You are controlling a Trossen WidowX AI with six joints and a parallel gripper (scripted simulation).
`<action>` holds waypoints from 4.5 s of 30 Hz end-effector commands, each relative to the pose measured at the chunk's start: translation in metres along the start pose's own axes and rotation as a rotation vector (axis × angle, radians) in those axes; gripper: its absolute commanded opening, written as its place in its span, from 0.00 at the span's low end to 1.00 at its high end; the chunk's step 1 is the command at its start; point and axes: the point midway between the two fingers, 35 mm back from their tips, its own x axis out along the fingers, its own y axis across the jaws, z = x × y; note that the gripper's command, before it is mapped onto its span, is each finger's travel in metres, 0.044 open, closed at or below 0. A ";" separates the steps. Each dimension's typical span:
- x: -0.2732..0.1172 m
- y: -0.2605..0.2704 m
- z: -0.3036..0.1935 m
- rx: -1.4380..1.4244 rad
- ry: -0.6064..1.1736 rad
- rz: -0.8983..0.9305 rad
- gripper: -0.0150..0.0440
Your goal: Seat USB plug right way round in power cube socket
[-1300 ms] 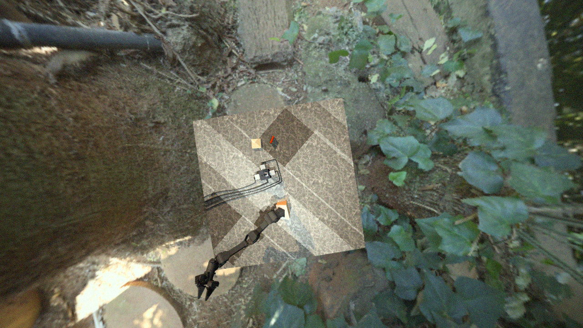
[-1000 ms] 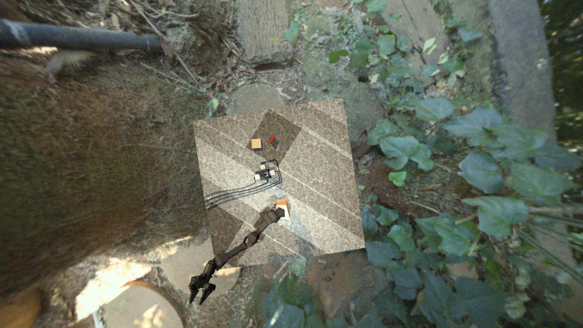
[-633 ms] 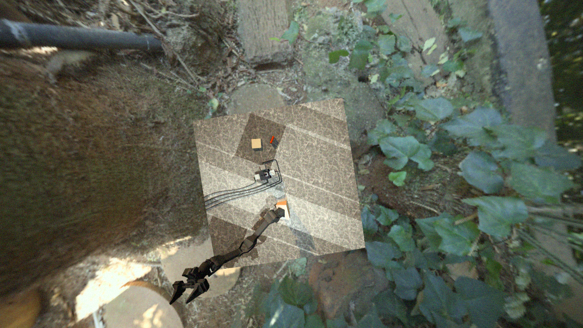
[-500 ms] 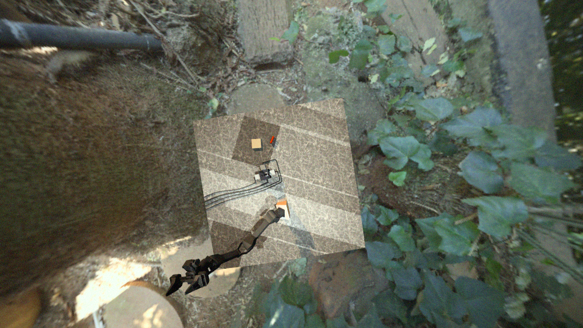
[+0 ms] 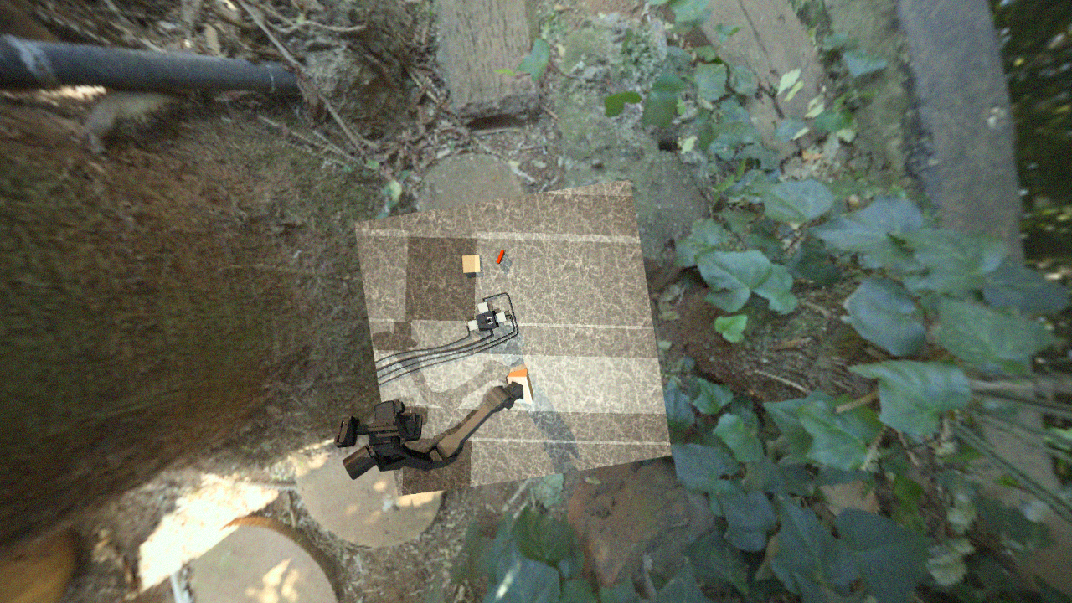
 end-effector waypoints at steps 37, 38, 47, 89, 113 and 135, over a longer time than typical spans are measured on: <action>-0.161 0.277 0.429 0.274 -1.848 1.420 1.00; -0.161 0.277 0.429 0.274 -1.848 1.420 1.00; -0.167 0.280 0.435 0.274 -1.848 1.420 1.00; -0.178 0.285 0.446 0.265 -1.849 1.416 0.25; -0.173 0.283 0.441 0.265 -1.848 1.417 0.25; -0.164 0.279 0.431 0.264 -1.848 1.417 0.25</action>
